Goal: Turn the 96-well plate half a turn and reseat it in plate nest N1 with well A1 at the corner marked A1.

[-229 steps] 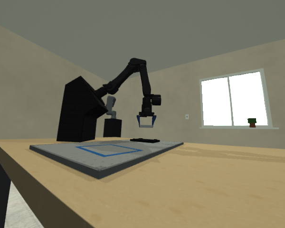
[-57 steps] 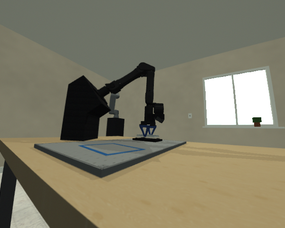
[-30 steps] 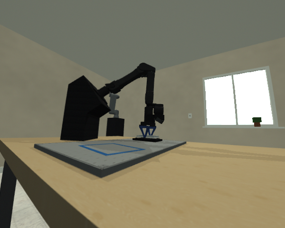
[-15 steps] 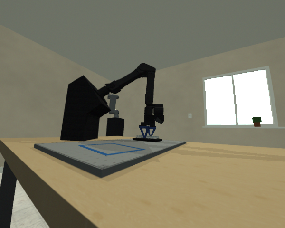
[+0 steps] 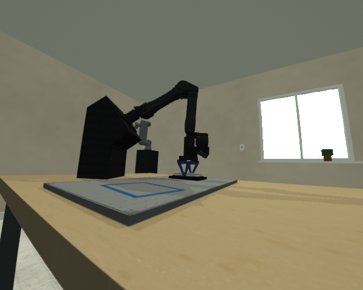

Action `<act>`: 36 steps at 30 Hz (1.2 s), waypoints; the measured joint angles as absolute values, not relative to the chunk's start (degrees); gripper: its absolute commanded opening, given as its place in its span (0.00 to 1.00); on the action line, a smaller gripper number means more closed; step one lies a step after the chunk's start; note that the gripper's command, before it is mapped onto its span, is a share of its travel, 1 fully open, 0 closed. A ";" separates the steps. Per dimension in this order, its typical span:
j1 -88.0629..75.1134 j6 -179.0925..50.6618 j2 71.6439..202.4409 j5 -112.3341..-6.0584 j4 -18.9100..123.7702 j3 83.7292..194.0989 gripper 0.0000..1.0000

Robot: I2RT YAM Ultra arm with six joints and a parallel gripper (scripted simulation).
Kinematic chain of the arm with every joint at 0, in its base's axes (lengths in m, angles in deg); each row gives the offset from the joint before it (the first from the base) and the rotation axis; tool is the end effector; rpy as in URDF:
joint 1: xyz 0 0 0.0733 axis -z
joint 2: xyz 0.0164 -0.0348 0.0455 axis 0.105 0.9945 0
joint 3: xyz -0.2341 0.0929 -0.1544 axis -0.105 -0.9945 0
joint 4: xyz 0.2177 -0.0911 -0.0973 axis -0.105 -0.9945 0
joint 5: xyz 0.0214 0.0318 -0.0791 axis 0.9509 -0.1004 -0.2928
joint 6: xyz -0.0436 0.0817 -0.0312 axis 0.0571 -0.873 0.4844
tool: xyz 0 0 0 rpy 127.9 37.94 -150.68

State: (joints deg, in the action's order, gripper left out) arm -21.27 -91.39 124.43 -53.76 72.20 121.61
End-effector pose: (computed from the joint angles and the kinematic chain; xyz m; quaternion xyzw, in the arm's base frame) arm 0.3605 0.1087 0.2007 0.0710 0.8938 0.2017 0.3942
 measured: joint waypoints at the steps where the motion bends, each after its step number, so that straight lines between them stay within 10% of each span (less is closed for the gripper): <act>1: -21.27 -91.39 124.45 -53.76 72.20 121.61 0.00; 11: -21.31 -91.39 124.78 -53.78 72.42 121.67 0.00; 12: -21.29 -91.42 124.82 -53.78 72.42 121.72 1.00; 36: -21.27 -91.42 124.19 -53.76 72.24 121.39 1.00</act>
